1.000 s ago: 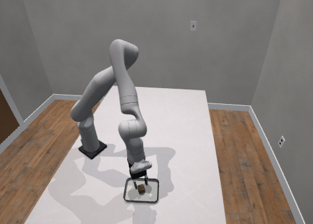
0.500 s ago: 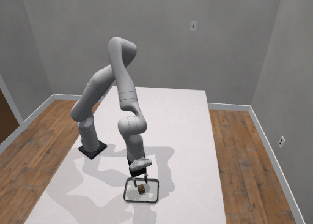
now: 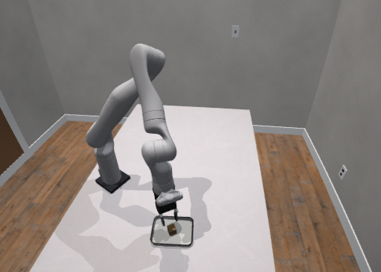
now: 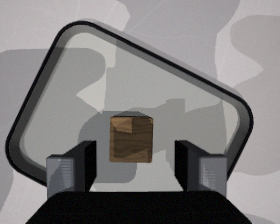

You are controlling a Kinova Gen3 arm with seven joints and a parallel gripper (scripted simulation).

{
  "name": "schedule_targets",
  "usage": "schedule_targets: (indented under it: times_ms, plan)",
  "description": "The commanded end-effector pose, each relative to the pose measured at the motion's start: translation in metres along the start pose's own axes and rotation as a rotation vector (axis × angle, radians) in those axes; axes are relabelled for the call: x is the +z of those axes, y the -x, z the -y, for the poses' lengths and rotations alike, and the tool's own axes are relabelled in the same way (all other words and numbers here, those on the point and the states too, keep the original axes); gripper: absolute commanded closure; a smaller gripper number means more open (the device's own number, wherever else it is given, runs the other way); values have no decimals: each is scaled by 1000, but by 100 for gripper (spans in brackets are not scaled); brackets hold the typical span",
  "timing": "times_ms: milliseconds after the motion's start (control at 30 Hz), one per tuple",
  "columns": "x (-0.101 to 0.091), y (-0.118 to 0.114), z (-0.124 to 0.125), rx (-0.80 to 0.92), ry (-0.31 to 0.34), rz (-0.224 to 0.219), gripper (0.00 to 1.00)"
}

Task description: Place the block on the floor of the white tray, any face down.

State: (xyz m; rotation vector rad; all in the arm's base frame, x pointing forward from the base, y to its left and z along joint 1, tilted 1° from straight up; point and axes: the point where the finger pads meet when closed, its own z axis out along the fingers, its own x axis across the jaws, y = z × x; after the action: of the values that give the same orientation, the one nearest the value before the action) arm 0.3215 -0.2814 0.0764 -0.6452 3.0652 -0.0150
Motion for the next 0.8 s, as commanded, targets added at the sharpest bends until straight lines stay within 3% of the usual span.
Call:
schedule_targets:
  times_ms: [0,100,167,433,567,767]
  plan:
    - [0,-13,-28,-2,1,0,6]
    - [0,-28,-60,-2,1,0,6]
    - [0,-28,-60,-2,1,0,6]
    - [1,-68,-144,-2,2,1,6]
    - [1,-74,-158,-3,3,1,6]
    - [1,-75,-159,-3,3,1,6]
